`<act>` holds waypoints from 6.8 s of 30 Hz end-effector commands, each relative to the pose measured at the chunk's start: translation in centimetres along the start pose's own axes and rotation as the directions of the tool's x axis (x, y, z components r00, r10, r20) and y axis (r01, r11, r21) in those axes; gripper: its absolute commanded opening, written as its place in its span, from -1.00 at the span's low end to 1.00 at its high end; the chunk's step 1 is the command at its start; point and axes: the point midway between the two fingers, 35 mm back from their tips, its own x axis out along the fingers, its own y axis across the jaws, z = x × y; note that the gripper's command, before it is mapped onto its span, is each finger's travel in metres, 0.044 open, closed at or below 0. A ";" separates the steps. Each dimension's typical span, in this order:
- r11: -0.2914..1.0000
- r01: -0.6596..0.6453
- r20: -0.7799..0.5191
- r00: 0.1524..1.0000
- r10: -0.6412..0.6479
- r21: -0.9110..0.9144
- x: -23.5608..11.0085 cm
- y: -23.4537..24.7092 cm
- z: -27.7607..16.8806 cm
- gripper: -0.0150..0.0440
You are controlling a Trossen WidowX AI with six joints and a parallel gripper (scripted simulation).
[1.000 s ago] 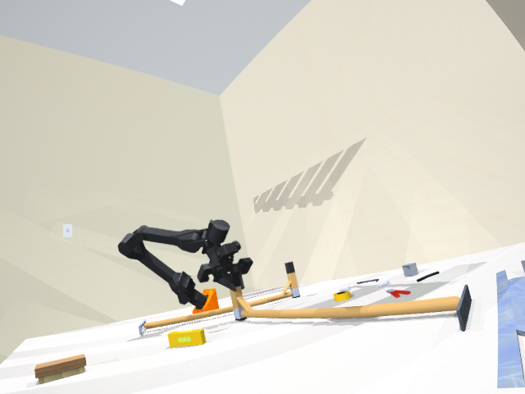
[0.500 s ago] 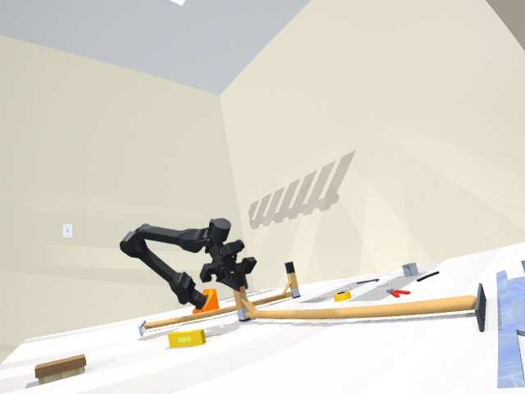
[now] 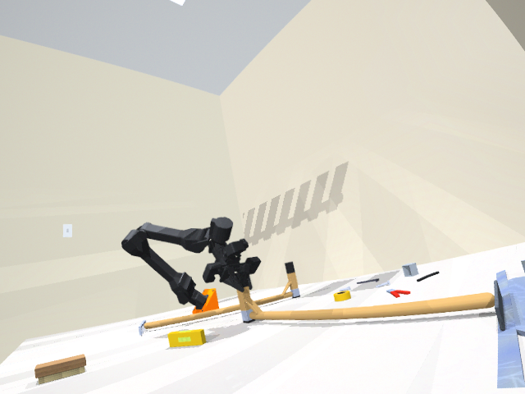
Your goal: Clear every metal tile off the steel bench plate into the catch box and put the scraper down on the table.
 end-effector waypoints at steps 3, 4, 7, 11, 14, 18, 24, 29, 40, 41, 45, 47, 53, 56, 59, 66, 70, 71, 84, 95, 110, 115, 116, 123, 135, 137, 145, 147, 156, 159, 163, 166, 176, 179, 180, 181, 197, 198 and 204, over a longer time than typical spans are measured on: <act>1.000 0.002 0.014 1.000 -0.002 0.008 0.6 -0.1 1.2 -0.49; 1.000 0.002 0.014 1.000 -0.002 0.008 0.6 -0.1 1.2 -0.49; 1.000 0.002 0.014 1.000 -0.002 0.008 0.7 -0.2 1.4 -0.49; 1.000 0.002 0.014 1.000 -0.003 0.008 1.0 -0.3 1.8 -0.49; 1.000 0.002 0.014 1.000 -0.003 0.008 1.2 -0.4 2.1 -0.49; 1.000 0.003 0.014 1.000 -0.003 0.008 1.5 -0.5 2.5 -0.49; 1.000 0.003 0.014 1.000 -0.003 0.009 1.9 -0.7 3.0 -0.49; 1.000 0.003 0.015 1.000 -0.003 0.009 2.3 -0.9 3.5 -0.49; 1.000 0.004 0.015 1.000 -0.005 0.009 3.0 -1.3 4.4 -0.49; 1.000 0.004 0.015 1.000 -0.005 0.009 3.1 -1.3 4.5 -0.49; 1.000 0.004 0.015 1.000 -0.004 0.009 3.3 -1.3 4.9 -0.49; 1.000 0.004 0.015 1.000 -0.004 0.009 3.4 -1.3 5.1 -0.49; 1.000 0.004 0.016 1.000 -0.004 0.009 3.8 -1.3 5.8 -0.49; 1.000 0.004 0.016 1.000 -0.004 0.010 4.0 -1.3 6.1 -0.49; 1.000 0.004 0.016 1.000 -0.005 0.010 4.2 -1.3 6.4 -0.49; 1.000 0.004 0.016 1.000 -0.005 0.010 4.7 -1.3 7.2 -0.49; 1.000 0.005 0.016 1.000 -0.005 0.010 5.0 -1.3 7.6 -0.49; 1.000 0.005 0.016 1.000 -0.005 0.010 5.0 -1.3 7.7 -0.49; 1.000 0.005 0.017 1.000 -0.005 0.011 6.0 -1.4 9.1 -0.49; 1.000 0.005 0.017 1.000 -0.005 0.011 6.8 -1.4 10.2 -0.49; 1.000 0.006 0.018 1.000 -0.006 0.012 8.1 -1.3 11.7 -0.49; 1.000 0.006 0.018 1.000 -0.006 0.012 8.5 -1.3 12.2 -0.49; 1.000 0.006 0.018 1.000 -0.006 0.012 8.6 -1.3 12.3 -0.49; 1.000 0.007 0.019 1.000 -0.007 0.012 9.2 -1.2 12.9 -0.49; 1.000 0.009 0.008 1.000 -0.009 0.010 9.4 -1.2 12.6 -0.49; 1.000 0.009 0.008 1.000 -0.009 0.010 9.4 -1.2 12.6 -0.49; 1.000 0.009 0.010 1.000 -0.009 0.010 9.5 -1.2 12.7 -0.49; 1.000 0.009 0.013 1.000 -0.009 0.010 9.5 -1.1 12.8 -0.49; 1.000 0.008 0.013 1.000 -0.008 0.010 8.9 -1.1 12.4 -0.49; 1.000 0.007 0.013 1.000 -0.008 0.010 8.6 -1.1 12.1 -0.49; 1.000 0.007 0.013 1.000 -0.007 0.010 8.2 -1.1 11.9 -0.49; 1.000 0.006 0.013 1.000 -0.007 0.010 7.9 -1.1 11.6 -0.49; 1.000 0.005 0.013 1.000 -0.005 0.010 6.9 -1.1 10.9 -0.49; 1.000 0.005 0.013 1.000 -0.005 0.010 6.6 -1.1 10.7 -0.49; 1.000 0.005 0.013 1.000 -0.005 0.010 6.5 -1.1 10.6 -0.49; 1.000 0.004 0.013 1.000 -0.005 0.010 6.4 -1.1 10.5 -0.49; 1.000 0.003 0.013 1.000 -0.003 0.010 5.0 -1.1 9.2 -0.49; 1.000 0.003 0.013 1.000 -0.003 0.010 4.9 -1.1 9.1 -0.49; 1.000 0.002 0.013 1.000 -0.002 0.010 4.4 -1.1 8.6 -0.49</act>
